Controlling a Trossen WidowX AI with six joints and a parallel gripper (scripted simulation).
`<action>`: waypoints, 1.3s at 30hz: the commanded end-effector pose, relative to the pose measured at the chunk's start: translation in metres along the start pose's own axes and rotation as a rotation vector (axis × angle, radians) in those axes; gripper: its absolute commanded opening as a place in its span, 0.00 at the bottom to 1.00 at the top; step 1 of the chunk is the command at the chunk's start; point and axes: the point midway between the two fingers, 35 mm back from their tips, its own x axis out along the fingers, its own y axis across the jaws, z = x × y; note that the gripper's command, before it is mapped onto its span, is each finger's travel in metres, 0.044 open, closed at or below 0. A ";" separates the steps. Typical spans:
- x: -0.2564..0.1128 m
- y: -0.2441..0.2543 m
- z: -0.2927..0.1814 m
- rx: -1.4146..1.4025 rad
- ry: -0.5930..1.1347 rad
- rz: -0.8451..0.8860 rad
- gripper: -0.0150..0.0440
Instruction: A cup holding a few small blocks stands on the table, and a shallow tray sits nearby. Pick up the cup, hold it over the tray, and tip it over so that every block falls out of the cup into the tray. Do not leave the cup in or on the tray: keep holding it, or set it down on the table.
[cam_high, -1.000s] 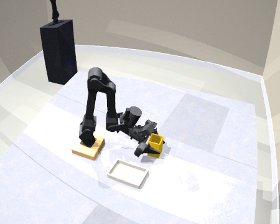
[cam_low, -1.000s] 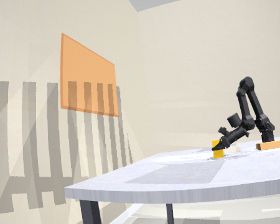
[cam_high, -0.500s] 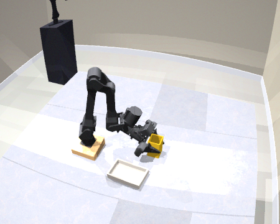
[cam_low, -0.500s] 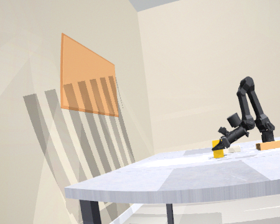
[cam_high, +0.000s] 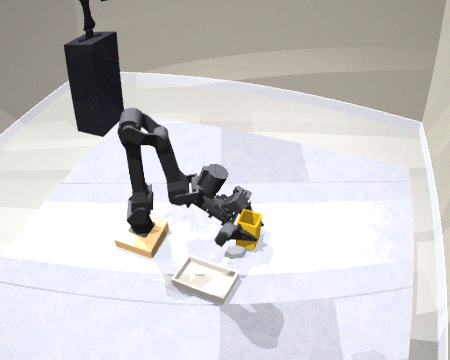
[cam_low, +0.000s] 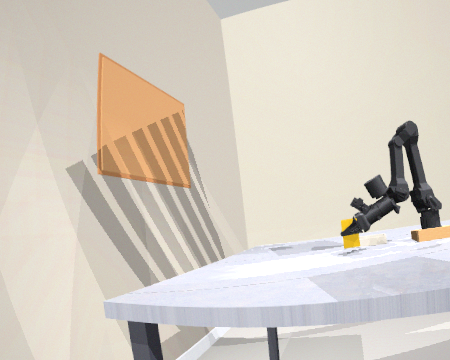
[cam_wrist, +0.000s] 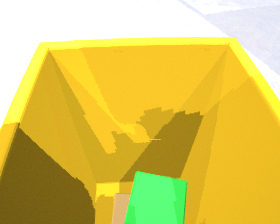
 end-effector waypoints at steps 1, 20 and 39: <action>-0.003 0.000 0.009 0.007 -0.014 -0.002 0.25; -0.011 -0.003 0.032 0.010 -0.014 -0.006 0.25; -0.014 -0.076 0.039 0.065 -0.006 -0.125 0.25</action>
